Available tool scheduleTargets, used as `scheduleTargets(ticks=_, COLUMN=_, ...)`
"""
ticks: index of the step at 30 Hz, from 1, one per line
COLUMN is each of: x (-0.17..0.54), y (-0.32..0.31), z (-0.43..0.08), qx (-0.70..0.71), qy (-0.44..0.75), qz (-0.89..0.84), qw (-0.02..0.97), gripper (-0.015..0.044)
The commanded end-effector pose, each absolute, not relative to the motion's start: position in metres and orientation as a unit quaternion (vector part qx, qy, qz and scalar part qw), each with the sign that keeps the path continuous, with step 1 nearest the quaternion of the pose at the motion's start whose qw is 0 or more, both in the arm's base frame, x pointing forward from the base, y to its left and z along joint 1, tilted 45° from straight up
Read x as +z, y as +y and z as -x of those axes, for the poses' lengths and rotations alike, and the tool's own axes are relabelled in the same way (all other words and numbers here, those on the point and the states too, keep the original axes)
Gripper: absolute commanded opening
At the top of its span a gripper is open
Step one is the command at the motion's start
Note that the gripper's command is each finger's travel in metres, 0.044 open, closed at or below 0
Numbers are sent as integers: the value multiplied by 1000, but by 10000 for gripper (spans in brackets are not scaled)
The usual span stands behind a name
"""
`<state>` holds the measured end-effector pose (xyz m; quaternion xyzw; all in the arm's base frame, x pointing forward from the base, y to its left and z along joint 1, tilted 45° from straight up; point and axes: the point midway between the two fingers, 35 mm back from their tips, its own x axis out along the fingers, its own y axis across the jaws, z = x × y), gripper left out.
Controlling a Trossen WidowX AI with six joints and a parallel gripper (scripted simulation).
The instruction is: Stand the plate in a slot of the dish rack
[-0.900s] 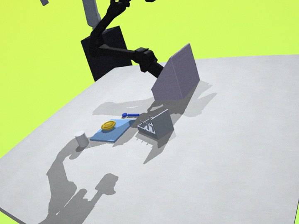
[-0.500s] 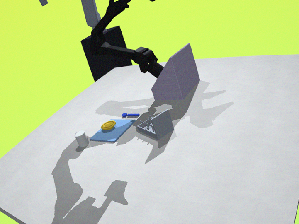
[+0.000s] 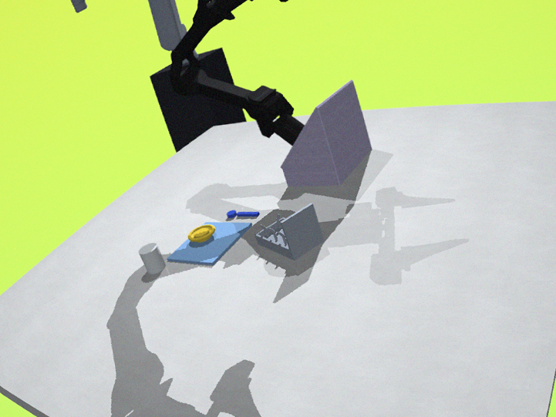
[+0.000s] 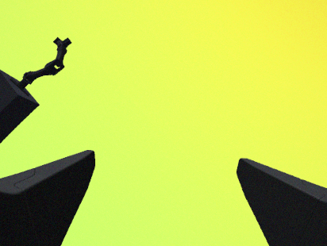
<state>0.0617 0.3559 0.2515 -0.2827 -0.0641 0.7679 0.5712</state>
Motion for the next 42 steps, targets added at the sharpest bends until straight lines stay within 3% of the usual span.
scheduleTargets(ticks=1, x=238, y=354, z=-94, qx=735, qy=-9, qz=292, qw=611, gripper=400)
scheduleTargets(ticks=20, x=182, y=298, z=-219, qx=543, qy=213, qz=307, qw=752, gripper=400)
scheduleTargets(ticks=42, x=127, y=163, z=-314, qx=249, qy=431, qz=278, qw=821, gripper=400)
